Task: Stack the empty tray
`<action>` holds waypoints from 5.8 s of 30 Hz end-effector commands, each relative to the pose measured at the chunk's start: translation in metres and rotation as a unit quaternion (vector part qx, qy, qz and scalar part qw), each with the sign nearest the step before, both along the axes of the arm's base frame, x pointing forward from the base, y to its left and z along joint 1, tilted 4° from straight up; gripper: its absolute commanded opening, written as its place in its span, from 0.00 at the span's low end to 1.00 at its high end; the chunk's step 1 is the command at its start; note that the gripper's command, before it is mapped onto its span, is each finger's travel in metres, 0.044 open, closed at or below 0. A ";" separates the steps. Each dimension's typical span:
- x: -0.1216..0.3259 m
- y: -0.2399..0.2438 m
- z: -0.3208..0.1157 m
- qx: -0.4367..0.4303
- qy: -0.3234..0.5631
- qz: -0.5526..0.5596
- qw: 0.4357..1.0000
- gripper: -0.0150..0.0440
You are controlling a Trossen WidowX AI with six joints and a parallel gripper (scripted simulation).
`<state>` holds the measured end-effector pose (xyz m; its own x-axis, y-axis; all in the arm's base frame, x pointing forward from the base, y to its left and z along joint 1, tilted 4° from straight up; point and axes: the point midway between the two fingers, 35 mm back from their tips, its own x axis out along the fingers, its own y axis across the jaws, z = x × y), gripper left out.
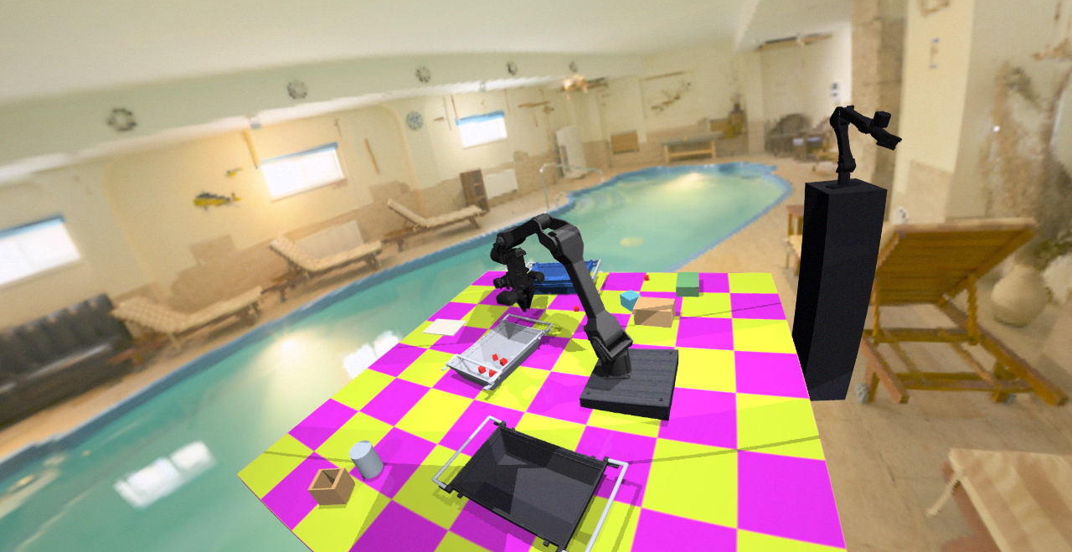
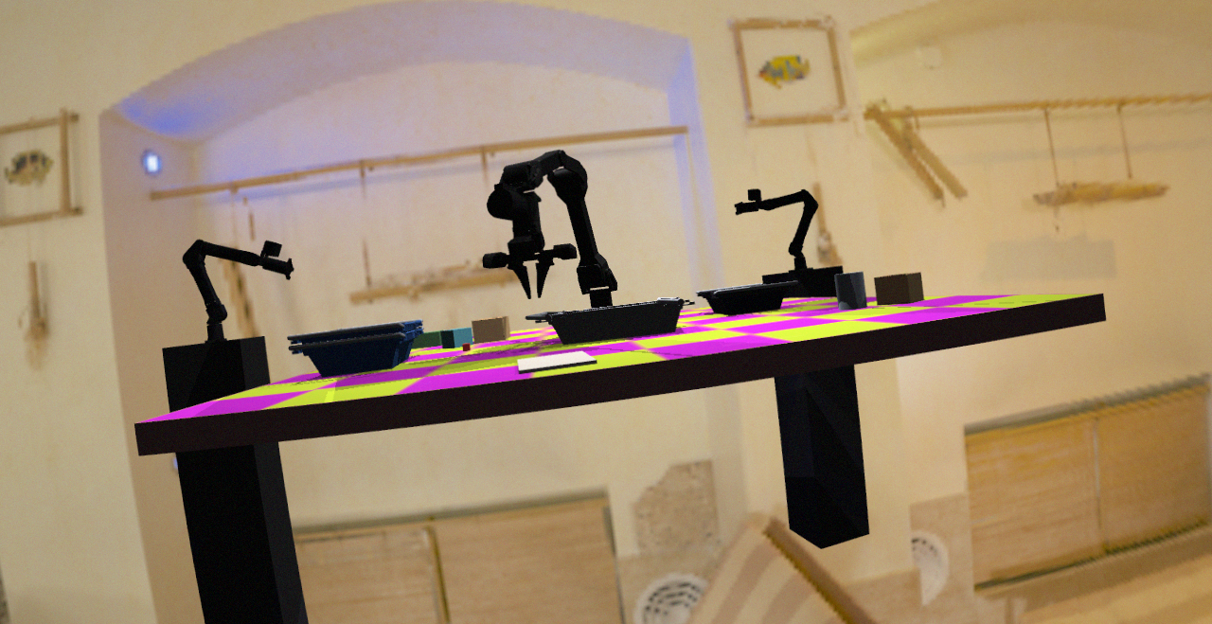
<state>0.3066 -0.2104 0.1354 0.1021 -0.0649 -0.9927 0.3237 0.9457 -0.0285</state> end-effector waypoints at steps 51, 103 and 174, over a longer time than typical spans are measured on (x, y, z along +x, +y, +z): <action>0.028 0.070 -0.032 0.009 0.002 -0.004 1.000 0.39; 0.025 0.070 -0.006 0.012 0.003 -0.003 1.000 0.39; 0.025 0.070 -0.006 0.012 0.003 -0.003 1.000 0.25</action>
